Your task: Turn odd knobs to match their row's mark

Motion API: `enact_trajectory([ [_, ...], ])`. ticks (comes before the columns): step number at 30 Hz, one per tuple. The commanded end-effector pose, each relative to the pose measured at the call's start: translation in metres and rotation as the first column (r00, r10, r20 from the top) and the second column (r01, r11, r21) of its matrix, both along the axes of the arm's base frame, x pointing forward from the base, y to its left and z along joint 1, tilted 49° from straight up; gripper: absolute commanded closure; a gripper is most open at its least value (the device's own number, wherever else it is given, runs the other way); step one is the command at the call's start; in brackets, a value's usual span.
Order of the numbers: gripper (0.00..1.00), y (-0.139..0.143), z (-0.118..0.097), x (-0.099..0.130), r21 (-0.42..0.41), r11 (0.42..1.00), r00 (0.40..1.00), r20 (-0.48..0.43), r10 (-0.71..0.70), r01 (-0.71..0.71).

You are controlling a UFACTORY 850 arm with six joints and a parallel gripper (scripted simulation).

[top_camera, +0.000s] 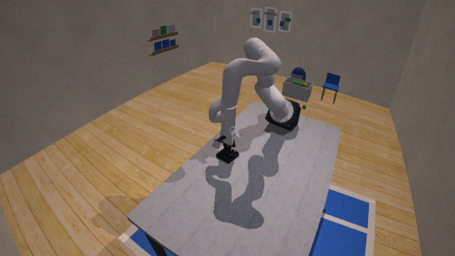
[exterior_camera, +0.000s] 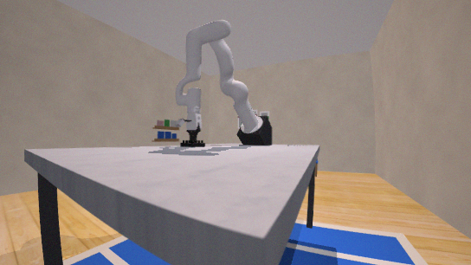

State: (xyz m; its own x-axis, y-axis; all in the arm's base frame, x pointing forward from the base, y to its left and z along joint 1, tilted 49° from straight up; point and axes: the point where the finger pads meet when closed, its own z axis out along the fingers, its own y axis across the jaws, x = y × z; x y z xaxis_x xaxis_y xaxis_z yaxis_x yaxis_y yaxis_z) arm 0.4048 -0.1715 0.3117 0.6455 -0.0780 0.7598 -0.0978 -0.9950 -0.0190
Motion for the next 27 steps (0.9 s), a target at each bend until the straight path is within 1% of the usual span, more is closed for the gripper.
enact_trajectory([
  [1,0.81,-0.0002,0.0004,0.0001,0.000,1.000,1.000,0.001,0.000,0.000],
  [14,0.81,-0.0002,0.0004,0.0001,0.000,1.000,1.000,0.001,0.000,0.000],
  [15,0.92,-0.0002,0.0004,0.0001,0.000,1.000,1.000,0.001,0.000,0.000],
  [27,0.92,-0.0002,0.0004,0.0001,0.000,1.000,1.000,0.001,0.000,0.000],
])
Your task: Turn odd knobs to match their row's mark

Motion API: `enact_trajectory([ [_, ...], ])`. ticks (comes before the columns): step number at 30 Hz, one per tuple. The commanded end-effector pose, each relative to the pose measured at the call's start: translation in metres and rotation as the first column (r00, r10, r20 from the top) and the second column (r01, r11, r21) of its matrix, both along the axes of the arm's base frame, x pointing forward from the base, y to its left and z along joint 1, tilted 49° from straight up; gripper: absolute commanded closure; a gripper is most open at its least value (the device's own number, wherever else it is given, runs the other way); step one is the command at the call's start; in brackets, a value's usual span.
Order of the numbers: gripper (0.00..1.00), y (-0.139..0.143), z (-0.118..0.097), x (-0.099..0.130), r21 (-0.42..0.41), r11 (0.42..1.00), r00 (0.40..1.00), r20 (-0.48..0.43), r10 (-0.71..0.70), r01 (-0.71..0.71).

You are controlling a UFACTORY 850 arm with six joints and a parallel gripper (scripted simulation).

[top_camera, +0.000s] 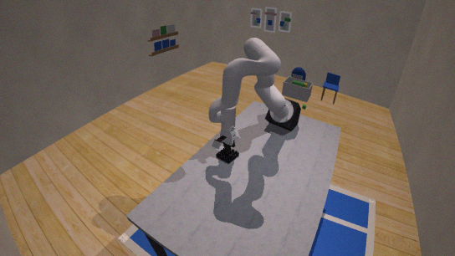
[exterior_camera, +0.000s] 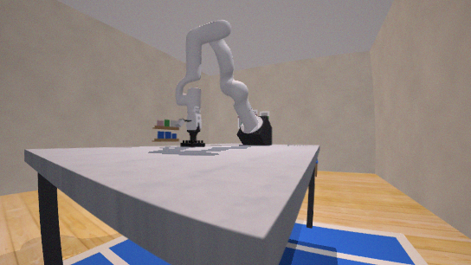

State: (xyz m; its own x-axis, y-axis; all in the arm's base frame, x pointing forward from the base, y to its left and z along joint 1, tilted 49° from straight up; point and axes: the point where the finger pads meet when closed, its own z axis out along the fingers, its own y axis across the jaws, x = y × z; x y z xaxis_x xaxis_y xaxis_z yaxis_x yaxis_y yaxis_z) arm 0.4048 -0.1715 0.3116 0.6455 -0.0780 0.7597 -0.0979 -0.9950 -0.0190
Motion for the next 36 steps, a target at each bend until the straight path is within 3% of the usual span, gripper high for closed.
enact_trajectory([
  [1,0.92,-0.0002,0.0004,0.0001,0.000,1.000,1.000,0.001,0.000,0.000],
  [36,0.92,-0.0002,0.0004,0.0001,0.030,0.999,1.000,0.003,-0.026,0.026],
])
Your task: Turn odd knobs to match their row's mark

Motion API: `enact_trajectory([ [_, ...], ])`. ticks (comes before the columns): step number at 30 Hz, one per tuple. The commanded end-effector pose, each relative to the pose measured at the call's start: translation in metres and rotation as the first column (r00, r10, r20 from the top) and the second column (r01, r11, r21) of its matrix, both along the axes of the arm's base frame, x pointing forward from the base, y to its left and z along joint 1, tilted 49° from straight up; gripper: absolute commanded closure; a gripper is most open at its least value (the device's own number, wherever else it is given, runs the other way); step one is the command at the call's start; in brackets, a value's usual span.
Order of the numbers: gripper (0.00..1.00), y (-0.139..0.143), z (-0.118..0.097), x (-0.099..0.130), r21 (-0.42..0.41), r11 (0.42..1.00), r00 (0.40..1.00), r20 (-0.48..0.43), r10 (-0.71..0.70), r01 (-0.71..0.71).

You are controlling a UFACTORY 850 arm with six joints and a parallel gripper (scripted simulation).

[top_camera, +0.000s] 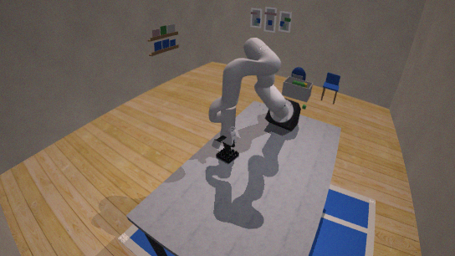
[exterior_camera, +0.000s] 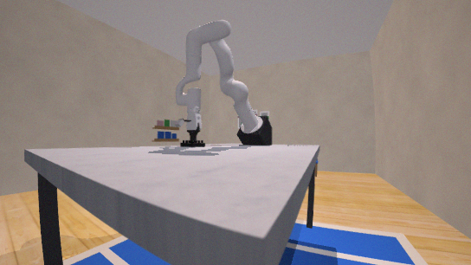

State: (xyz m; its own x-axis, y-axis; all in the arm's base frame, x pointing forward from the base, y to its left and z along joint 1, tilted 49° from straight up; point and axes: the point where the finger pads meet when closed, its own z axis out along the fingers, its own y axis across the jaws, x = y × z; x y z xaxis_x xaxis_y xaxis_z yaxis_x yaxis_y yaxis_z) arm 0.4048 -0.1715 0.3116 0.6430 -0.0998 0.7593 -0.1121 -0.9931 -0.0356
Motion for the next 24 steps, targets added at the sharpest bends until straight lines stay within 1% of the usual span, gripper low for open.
enact_trajectory([
  [1,0.92,-0.0002,0.0004,0.0001,0.019,1.000,1.000,0.002,-0.017,0.017],
  [6,0.92,-0.0002,0.0004,0.0001,0.055,0.997,0.999,0.004,-0.048,0.048],
  [12,0.92,-0.0002,0.0004,0.0001,0.118,0.988,0.995,0.004,-0.102,0.101],
  [14,0.92,-0.0002,0.0004,0.0001,0.118,0.988,0.995,0.004,-0.102,0.101],
  [19,0.92,-0.0002,0.0004,0.0001,0.185,0.970,0.987,0.001,-0.160,0.157],
  [24,0.92,-0.0002,0.0004,0.0001,0.263,0.939,0.974,-0.008,-0.227,0.221],
])
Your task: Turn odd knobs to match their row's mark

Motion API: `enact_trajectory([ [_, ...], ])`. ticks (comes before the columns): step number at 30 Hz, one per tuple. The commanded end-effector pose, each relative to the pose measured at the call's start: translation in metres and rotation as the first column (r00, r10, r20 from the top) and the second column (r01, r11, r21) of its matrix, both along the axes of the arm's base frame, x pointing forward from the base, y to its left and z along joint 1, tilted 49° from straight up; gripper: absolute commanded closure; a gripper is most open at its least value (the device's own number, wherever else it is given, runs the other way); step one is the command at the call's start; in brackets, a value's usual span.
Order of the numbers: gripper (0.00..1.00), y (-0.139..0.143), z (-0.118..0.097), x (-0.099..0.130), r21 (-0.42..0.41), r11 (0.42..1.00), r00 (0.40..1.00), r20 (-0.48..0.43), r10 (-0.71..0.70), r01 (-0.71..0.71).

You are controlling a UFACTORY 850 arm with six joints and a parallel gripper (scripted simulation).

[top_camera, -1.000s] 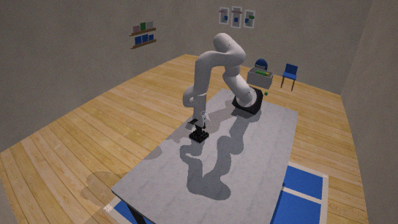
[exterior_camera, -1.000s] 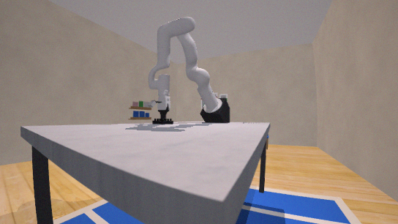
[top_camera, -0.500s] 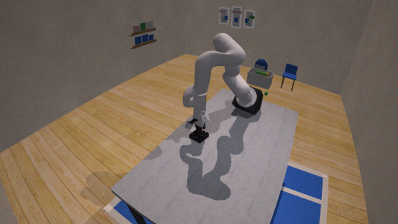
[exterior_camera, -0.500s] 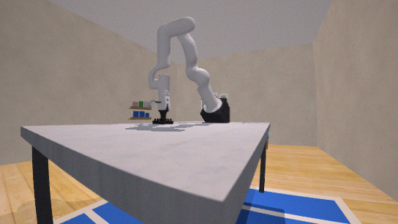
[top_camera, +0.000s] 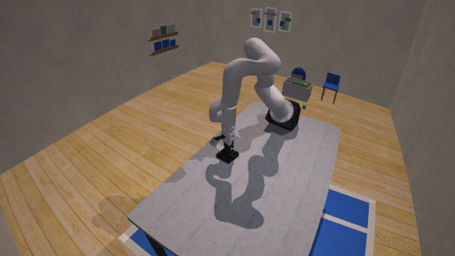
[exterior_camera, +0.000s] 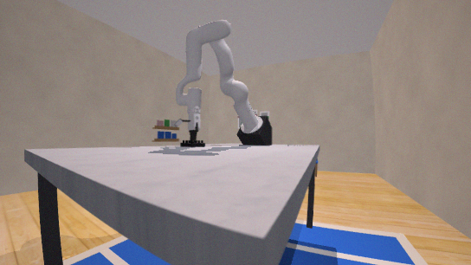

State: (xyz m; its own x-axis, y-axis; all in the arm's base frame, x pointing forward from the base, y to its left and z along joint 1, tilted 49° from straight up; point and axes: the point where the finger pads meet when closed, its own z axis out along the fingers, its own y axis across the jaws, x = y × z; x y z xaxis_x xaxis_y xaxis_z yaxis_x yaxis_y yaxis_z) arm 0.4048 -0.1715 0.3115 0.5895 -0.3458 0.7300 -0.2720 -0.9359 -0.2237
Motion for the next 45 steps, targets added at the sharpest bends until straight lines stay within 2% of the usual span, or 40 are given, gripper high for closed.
enact_trajectory([
  [1,0.92,-0.0002,0.0005,0.0001,0.094,0.993,0.997,0.000,-0.075,0.075],
  [10,0.92,-0.0002,0.0005,0.0001,0.224,0.957,0.982,-0.007,-0.186,0.183],
  [22,0.92,-0.0002,0.0005,0.0001,0.442,0.823,0.926,-0.055,-0.374,0.358],
  [24,0.92,-0.0002,0.0005,0.0001,0.442,0.823,0.926,-0.055,-0.374,0.358],
  [39,0.92,-0.0002,0.0005,0.0001,0.649,0.561,0.815,-0.166,-0.554,0.514],
  [41,0.92,-0.0002,0.0005,0.0001,0.649,0.561,0.815,-0.166,-0.554,0.514],
  [45,0.92,-0.0002,0.0005,0.0001,0.683,0.494,0.787,-0.197,-0.585,0.538],
])
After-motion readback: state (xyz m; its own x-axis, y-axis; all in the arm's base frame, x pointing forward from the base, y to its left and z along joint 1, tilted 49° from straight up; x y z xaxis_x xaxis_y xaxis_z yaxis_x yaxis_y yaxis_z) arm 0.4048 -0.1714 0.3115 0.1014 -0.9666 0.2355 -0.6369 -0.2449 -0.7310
